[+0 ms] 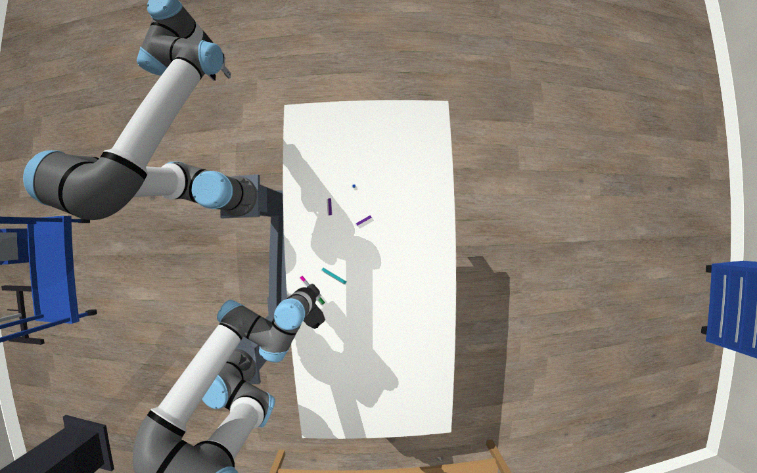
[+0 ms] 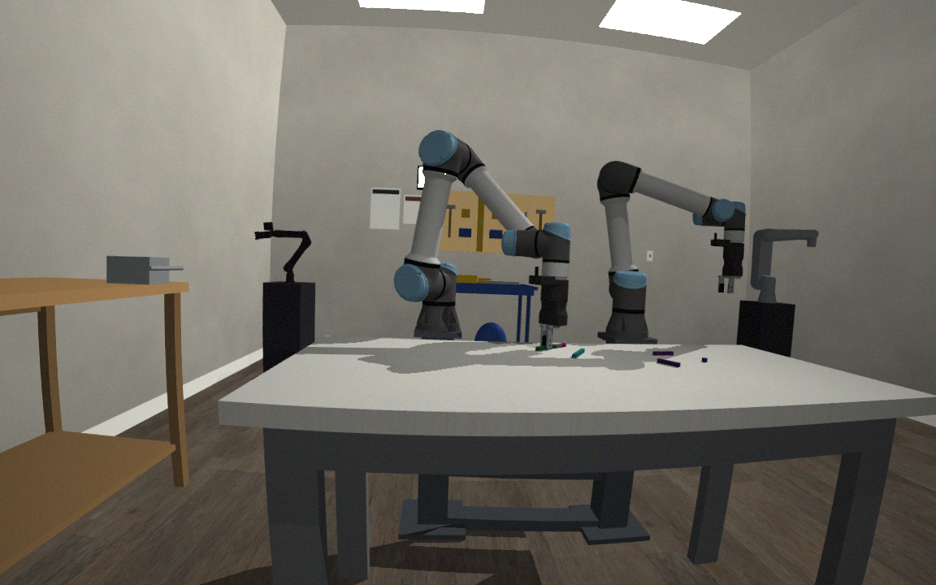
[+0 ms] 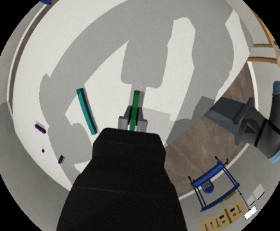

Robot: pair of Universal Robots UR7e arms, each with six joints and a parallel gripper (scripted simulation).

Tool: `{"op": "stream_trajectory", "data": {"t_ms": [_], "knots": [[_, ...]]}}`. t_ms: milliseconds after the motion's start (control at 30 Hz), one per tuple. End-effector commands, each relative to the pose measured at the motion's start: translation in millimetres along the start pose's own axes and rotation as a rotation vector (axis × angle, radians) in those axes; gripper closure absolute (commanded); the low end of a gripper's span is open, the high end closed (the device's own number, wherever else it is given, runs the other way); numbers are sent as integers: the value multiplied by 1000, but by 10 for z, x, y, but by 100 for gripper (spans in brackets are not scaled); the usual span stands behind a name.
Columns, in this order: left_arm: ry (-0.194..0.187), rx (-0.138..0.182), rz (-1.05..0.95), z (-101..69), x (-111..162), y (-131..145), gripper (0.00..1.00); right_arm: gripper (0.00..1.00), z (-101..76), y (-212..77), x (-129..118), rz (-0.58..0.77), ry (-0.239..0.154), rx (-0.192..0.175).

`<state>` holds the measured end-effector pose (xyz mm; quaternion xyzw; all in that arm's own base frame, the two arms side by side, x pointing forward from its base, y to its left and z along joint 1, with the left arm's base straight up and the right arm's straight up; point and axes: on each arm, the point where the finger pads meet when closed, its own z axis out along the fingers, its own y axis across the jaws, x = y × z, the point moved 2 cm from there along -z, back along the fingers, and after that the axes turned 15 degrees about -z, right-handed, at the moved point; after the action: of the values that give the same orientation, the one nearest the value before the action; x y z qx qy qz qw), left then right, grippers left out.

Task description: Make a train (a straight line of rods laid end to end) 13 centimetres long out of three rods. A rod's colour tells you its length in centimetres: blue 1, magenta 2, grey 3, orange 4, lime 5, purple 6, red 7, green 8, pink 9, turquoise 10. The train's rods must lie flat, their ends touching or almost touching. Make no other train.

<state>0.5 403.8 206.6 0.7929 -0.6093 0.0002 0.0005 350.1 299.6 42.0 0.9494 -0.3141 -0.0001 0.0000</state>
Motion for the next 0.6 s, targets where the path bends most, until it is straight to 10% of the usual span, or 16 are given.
{"op": "stream_trajectory", "data": {"t_ms": [0, 567], "knots": [[-1, 1, 0, -4, -2, -1, 0, 76, -4, -4, -1, 0, 0, 1], [-1, 1, 0, -4, -2, -1, 0, 58, -4, -4, -1, 0, 0, 1]]}}
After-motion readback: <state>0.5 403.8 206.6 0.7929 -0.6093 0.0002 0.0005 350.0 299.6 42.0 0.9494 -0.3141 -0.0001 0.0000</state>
